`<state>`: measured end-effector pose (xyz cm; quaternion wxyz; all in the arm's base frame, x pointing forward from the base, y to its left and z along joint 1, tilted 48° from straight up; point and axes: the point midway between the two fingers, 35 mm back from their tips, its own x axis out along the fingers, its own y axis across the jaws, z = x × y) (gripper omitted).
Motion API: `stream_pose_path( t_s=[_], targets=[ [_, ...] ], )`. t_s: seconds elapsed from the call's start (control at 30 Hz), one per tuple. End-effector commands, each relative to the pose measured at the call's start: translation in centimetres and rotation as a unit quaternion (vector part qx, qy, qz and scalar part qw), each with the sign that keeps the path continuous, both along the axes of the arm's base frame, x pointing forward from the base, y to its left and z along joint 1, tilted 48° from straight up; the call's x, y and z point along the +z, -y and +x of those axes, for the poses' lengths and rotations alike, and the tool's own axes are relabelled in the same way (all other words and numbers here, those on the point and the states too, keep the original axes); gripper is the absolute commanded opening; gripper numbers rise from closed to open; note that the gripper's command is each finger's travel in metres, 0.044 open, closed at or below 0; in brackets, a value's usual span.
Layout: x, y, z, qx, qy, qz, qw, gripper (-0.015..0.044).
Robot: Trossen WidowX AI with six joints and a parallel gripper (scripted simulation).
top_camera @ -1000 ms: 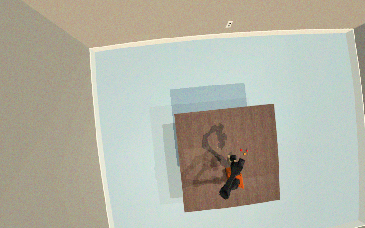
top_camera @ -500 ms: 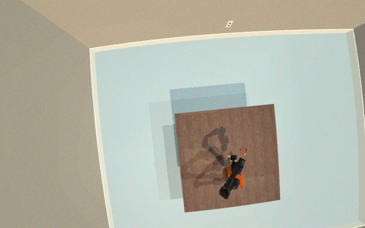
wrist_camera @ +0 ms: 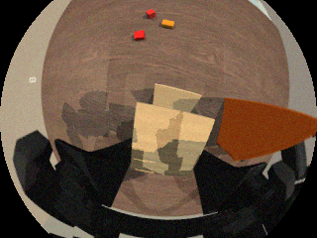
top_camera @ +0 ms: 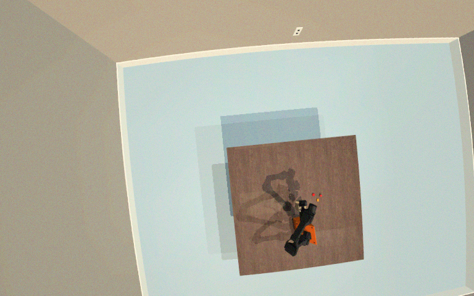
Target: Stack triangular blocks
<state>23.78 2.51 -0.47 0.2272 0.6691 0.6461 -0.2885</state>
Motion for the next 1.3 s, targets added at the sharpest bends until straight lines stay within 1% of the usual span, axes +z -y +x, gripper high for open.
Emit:
stream_pose_path(
  t_s=[0.0,0.17,0.87,1.27],
  targets=[
    [-1.1,-0.7,-0.3,-0.001,-0.003,0.003,1.000,0.0000],
    [-2.4,-1.4,-0.7,-0.001,-0.003,0.003,1.000,0.0000],
    [-2.3,-1.5,-0.6,-0.005,-0.005,0.007,1.000,0.0000],
    [-2.9,-1.8,-0.6,-0.005,-0.005,0.007,1.000,0.0000]
  ],
)
